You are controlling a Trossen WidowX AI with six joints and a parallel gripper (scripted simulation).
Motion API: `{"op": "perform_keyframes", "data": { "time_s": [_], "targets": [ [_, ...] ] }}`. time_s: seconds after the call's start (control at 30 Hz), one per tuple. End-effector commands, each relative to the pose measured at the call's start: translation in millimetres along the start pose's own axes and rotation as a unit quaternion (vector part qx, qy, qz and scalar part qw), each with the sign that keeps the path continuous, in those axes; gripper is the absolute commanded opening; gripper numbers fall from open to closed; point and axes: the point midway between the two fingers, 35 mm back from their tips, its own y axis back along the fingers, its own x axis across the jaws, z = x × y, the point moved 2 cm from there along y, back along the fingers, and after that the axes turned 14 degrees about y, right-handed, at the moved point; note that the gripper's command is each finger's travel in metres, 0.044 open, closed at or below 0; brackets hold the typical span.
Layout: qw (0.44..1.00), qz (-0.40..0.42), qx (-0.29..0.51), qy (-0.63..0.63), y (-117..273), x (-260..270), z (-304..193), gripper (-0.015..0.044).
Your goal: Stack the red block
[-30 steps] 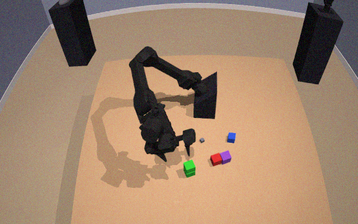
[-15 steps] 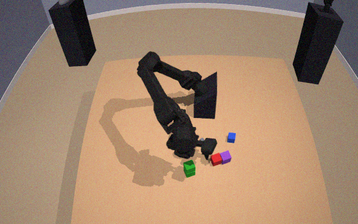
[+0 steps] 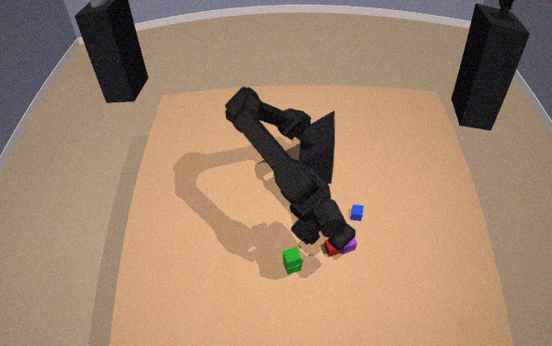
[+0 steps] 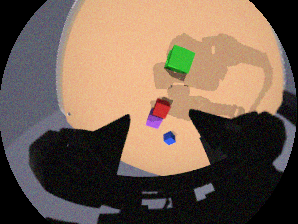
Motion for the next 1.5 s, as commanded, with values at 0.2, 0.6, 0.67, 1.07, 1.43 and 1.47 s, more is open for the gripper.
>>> {"op": "perform_keyframes", "data": {
  "time_s": [0.2, 0.6, 0.67, 1.07, 1.43, 1.47],
  "targets": [
    [0.98, -0.073, -0.026, -0.184, -24, 16, -46, 0.044],
    [0.978, -0.076, -0.028, -0.194, -27, 16, -48, 0.044],
    [0.978, -0.076, -0.028, -0.194, -35, 15, -47, 0.044],
    [0.977, -0.077, -0.029, -0.194, -81, 5, -44, 0.044],
    [0.978, -0.077, -0.03, -0.194, -96, 3, -43, 0.044],
    [0.978, -0.077, -0.03, -0.194, -98, 3, -43, 0.044]
  ]
}}
